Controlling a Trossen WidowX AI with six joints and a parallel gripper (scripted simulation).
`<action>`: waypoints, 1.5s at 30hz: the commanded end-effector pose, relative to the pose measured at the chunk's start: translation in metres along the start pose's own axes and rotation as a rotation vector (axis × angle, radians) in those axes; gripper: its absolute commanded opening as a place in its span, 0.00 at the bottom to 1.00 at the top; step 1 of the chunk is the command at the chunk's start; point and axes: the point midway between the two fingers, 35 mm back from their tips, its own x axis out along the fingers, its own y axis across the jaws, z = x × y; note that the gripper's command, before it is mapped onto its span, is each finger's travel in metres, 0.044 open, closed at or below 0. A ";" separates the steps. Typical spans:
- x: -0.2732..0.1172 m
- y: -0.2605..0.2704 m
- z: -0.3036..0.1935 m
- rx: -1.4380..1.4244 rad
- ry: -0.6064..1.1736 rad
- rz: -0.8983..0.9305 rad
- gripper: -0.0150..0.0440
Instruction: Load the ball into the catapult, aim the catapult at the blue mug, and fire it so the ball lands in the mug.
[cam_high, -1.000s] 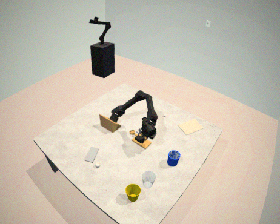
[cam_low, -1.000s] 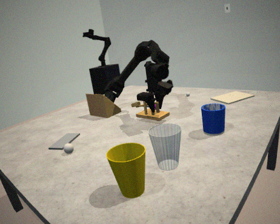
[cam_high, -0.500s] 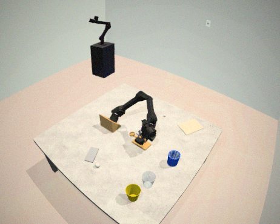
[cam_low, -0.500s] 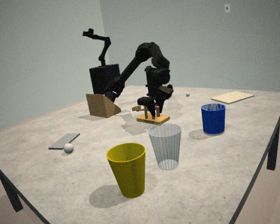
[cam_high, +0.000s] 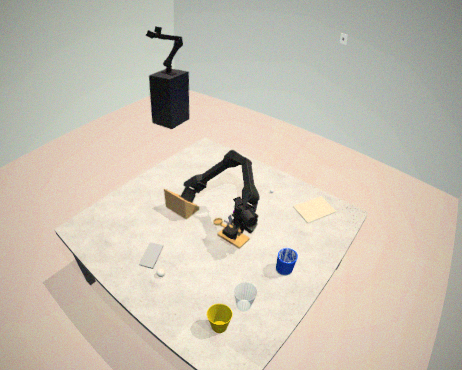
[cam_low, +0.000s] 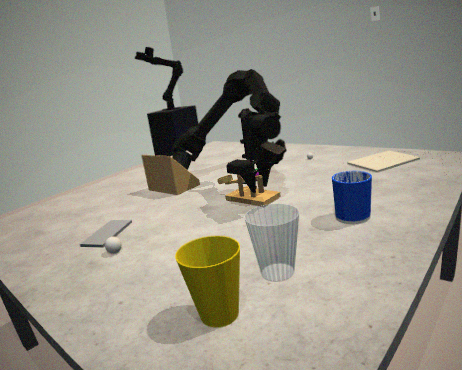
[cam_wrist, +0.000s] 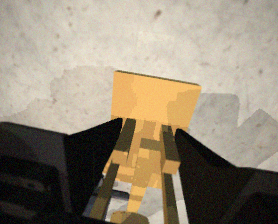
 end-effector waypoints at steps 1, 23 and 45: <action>-0.001 0.000 0.001 -0.002 -0.002 -0.001 0.83; -0.088 -0.002 -0.002 0.006 -0.008 0.001 1.00; -0.029 -0.001 0.000 0.006 -0.009 0.002 1.00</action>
